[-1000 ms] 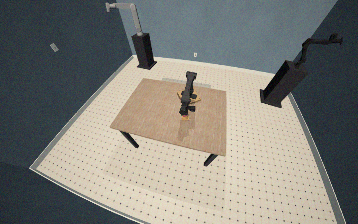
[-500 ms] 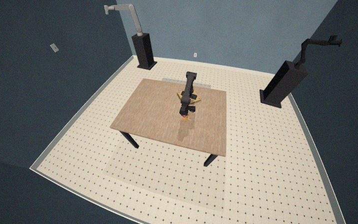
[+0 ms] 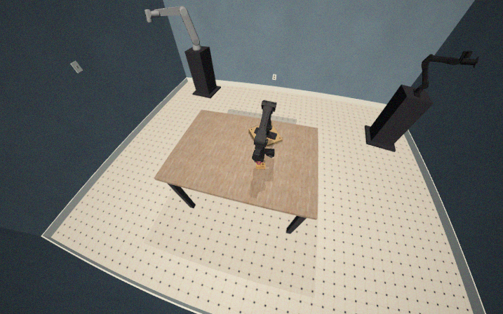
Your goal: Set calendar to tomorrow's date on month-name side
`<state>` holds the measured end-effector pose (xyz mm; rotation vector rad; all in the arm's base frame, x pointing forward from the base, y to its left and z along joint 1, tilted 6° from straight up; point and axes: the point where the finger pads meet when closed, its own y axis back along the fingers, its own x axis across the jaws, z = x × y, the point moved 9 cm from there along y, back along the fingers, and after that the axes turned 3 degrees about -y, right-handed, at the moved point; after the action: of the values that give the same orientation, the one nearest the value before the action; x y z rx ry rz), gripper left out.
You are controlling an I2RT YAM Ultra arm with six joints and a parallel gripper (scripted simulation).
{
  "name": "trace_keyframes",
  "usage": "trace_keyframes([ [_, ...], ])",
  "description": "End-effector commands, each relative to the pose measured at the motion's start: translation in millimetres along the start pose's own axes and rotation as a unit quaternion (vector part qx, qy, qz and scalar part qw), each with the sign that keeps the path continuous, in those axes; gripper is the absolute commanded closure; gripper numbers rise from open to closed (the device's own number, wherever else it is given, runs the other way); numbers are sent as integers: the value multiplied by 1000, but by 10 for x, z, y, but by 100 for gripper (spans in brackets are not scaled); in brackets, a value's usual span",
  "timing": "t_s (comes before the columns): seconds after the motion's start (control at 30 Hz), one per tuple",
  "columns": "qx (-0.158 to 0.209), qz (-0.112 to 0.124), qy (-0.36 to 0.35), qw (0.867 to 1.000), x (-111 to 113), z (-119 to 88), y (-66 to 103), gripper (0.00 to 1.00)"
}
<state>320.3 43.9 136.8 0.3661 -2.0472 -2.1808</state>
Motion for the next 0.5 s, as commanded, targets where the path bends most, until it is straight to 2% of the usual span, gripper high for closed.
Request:
trace_keyframes([
  [0.0,-2,-7,2,1000,-47,14,45,74],
  [0.47,-3,-5,3,1000,-62,9,32,74],
])
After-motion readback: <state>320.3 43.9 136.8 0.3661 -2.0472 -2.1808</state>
